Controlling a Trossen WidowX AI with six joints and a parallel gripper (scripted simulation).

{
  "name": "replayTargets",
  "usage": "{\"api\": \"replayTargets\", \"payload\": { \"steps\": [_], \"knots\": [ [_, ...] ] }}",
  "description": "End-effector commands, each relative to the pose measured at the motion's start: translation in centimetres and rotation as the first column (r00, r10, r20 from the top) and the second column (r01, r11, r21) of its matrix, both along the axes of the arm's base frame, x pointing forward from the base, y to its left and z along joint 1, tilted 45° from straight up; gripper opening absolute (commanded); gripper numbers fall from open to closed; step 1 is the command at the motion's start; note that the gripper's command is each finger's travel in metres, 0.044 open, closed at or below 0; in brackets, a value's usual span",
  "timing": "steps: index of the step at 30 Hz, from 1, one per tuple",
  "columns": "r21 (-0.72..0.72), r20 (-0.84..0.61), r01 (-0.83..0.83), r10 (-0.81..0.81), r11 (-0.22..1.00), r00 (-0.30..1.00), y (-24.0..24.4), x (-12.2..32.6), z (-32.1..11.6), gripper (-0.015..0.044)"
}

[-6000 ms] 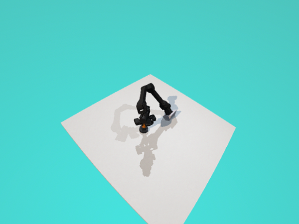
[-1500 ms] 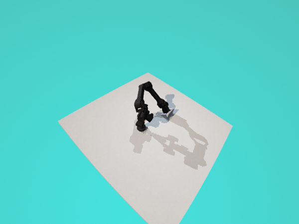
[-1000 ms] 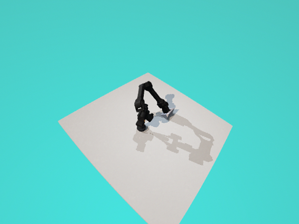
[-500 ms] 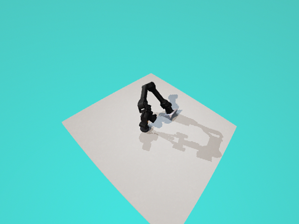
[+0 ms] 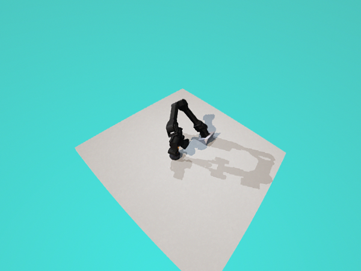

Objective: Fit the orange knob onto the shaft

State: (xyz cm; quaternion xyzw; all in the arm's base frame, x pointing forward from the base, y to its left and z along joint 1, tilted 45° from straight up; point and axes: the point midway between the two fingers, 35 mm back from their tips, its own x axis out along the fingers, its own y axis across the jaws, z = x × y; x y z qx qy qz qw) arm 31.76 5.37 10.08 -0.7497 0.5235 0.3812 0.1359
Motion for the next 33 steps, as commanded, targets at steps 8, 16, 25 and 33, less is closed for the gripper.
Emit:
{"api": "replayTargets", "payload": {
  "steps": [8,16,25,33],
  "knots": [
    [-0.009,0.001,-0.005,0.005,1.000,1.000,-0.81,0.05,-0.52,0.0000],
    [-0.002,-0.001,0.001,-0.001,1.000,1.000,-0.61,0.06,-0.56,0.0000],
    [-0.002,-0.001,0.001,-0.001,1.000,1.000,-0.61,0.06,-0.56,0.0210],
    [-0.002,-0.001,0.001,-0.001,1.000,1.000,-0.61,0.06,-0.56,0.0420]
  ]
}}
